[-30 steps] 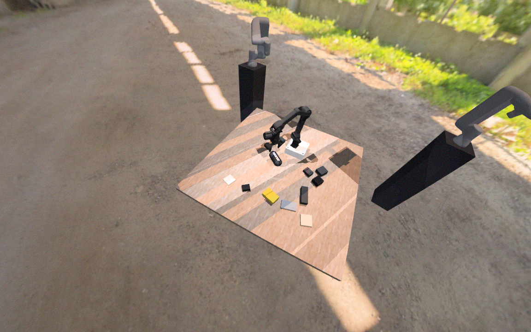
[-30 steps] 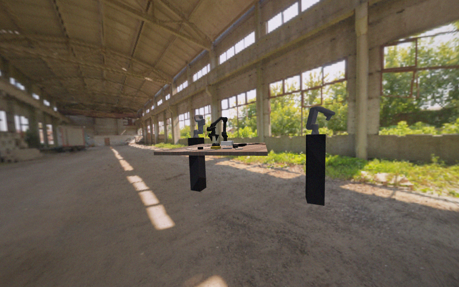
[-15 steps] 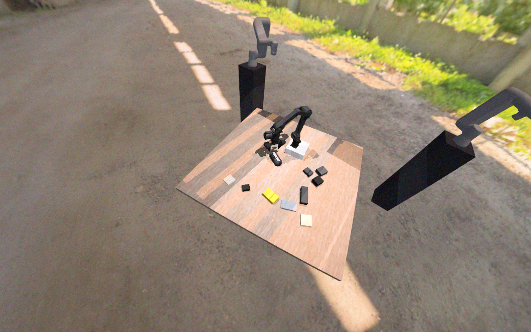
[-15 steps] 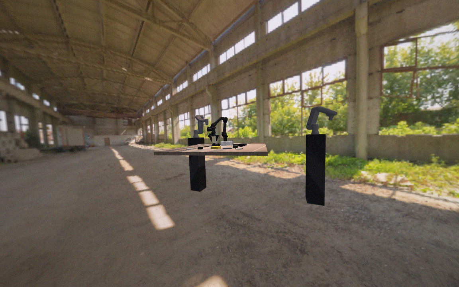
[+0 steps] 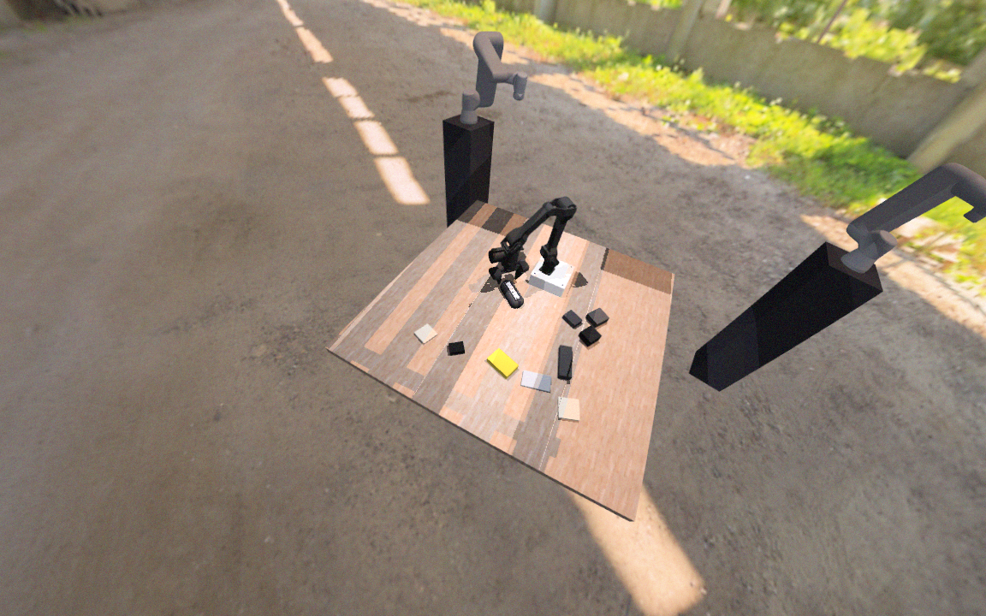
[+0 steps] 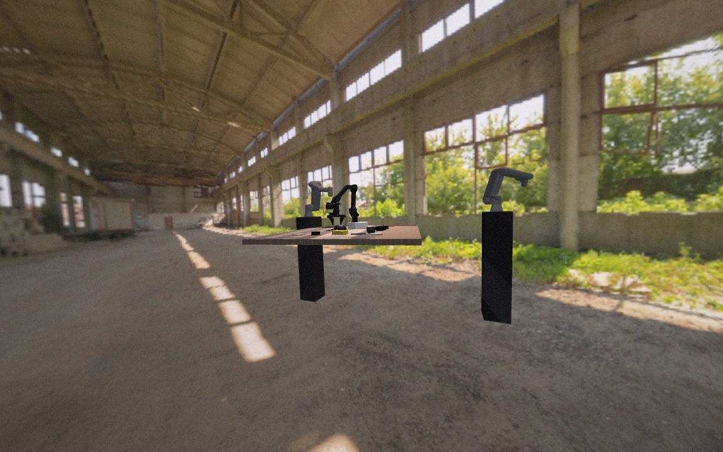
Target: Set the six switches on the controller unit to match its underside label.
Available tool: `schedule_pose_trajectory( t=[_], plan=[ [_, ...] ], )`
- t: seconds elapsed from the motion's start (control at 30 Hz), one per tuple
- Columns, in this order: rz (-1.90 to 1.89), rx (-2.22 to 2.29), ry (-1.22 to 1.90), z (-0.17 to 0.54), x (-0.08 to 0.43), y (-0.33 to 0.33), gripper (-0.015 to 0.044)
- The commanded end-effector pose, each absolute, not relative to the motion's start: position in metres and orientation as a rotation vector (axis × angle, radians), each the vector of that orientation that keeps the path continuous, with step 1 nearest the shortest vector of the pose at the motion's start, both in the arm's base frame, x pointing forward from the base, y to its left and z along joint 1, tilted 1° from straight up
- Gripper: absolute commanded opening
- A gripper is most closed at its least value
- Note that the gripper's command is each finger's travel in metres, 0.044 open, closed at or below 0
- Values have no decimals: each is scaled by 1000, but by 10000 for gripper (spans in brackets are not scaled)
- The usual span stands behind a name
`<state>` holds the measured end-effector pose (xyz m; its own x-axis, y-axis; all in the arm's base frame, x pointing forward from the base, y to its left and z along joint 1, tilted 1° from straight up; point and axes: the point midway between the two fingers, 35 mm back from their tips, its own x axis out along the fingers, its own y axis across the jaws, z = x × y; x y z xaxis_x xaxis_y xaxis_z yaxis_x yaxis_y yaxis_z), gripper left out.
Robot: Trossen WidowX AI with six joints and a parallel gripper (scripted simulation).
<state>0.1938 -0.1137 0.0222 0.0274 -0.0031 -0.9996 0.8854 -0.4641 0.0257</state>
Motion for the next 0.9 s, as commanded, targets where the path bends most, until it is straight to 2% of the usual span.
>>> schedule_pose_trajectory(
  t=[0.0,0.57,0.7,0.87],
  plan=[
    [-1542,1568,927,14,193,-113,440],
    [-1543,1566,928,-11,191,-113,440],
    [-1543,1566,928,-11,191,-113,335],
    [-1543,1566,928,-11,191,-113,327]
  ],
)
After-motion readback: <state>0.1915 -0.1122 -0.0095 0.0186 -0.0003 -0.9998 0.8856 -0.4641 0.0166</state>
